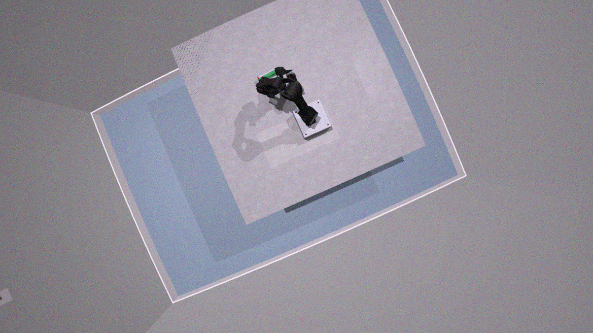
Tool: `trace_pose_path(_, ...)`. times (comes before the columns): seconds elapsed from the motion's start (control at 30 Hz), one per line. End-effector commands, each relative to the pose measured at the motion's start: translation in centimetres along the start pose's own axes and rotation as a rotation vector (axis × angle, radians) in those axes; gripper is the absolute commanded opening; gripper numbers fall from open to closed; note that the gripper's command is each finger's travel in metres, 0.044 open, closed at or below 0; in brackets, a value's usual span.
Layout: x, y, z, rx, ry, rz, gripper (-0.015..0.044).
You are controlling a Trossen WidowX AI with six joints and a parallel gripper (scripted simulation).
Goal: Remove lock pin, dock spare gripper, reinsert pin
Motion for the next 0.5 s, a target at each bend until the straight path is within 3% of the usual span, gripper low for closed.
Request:
trace_pose_path(0.0, -0.2, 0.8, 0.5, -0.001, -0.001, -0.002, 0.0440)
trace_pose_path(0.47, -0.8, 3.1, 2.1, 0.003, 0.009, 0.017, 0.0440)
Point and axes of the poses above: the point midway between the two fingers, 35 mm back from their tips, its own z axis back along the fingers, its own x axis across the jaws, y = z × x, the point moved 4 cm from there along z, back along the fingers, and after that the axes turned 15 degrees about -z, right-handed, at the moved point
